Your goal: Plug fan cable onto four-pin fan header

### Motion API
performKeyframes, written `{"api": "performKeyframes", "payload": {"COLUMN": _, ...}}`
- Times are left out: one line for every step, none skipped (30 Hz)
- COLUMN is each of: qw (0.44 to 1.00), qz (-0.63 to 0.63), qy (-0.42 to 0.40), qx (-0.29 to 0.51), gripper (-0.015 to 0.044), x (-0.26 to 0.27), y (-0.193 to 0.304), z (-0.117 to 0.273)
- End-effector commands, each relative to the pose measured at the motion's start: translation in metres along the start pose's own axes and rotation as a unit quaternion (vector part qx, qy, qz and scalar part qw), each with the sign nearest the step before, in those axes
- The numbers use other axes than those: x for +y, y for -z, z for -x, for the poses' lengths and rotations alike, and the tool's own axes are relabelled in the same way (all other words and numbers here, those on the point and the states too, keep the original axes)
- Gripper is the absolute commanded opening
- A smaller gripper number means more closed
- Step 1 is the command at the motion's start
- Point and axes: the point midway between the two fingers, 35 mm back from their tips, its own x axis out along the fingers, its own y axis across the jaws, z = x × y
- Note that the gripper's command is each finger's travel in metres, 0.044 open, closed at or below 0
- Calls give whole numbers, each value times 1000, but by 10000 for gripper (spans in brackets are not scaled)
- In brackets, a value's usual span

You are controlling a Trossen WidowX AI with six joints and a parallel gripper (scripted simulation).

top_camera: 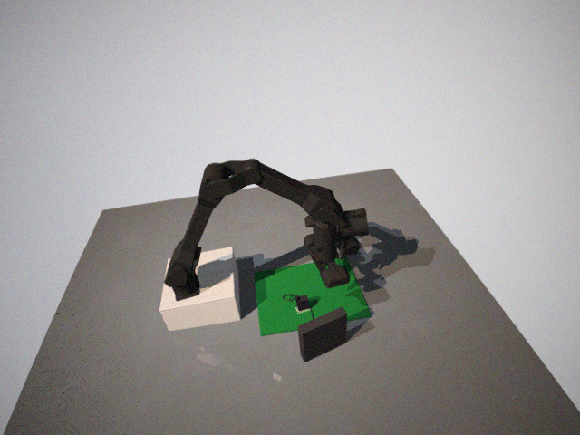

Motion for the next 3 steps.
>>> {"api": "performKeyframes", "payload": {"qw": 1000, "qz": 0, "qy": -1, "qx": 1, "gripper": 260, "x": 15, "y": -36, "z": -3}}
{"api": "performKeyframes", "payload": {"qw": 1000, "qz": 0, "qy": -1, "qx": 1, "gripper": 260, "x": 19, "y": -43, "z": -3}}
{"api": "performKeyframes", "payload": {"qw": 1000, "qz": 0, "qy": -2, "qx": 1, "gripper": 260, "x": 21, "y": -47, "z": -4}}
